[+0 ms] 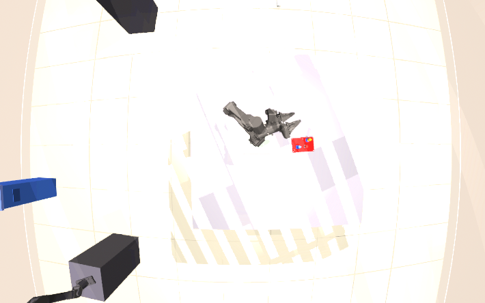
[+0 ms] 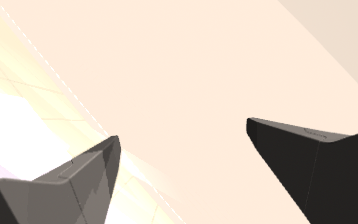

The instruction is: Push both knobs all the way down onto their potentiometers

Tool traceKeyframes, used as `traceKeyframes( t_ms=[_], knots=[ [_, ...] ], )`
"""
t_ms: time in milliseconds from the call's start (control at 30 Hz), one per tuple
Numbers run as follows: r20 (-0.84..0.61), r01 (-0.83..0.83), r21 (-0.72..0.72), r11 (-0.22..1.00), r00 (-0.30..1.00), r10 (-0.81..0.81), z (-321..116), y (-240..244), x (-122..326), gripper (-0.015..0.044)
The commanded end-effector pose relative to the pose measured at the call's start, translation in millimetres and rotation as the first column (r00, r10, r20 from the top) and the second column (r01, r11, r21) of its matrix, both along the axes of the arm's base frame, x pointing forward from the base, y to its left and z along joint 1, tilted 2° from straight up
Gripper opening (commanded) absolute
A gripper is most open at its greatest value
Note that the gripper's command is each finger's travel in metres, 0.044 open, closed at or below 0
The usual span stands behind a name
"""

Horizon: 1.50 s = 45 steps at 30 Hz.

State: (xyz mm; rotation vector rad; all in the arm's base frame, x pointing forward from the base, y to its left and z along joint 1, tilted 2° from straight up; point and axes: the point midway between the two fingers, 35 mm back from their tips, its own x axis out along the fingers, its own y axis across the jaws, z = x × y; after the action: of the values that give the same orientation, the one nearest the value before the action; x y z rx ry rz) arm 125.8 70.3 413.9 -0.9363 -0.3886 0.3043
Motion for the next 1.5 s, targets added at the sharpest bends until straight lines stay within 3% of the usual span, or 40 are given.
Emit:
traceKeyframes(
  t_ms=[0, 467, 933, 1233, 1467],
  knots=[
    [-0.003, 0.001, 0.005, 1.000, 1.000, -0.001, 0, -1, 1, 0.0374],
    [-0.280, 0.135, 0.334, 0.933, 0.959, -0.038, -10, -61, 63, 0.0006],
    [-0.577, 0.369, 0.478, 0.797, 0.816, -0.031, -54, -100, 119, 0.0000],
    [-0.770, 0.536, 0.439, 0.721, 0.638, -0.005, -100, -113, 153, 0.0000],
    [-0.887, 0.631, 0.331, 0.701, 0.461, 0.003, -143, -116, 172, 0.0000]
  ],
)
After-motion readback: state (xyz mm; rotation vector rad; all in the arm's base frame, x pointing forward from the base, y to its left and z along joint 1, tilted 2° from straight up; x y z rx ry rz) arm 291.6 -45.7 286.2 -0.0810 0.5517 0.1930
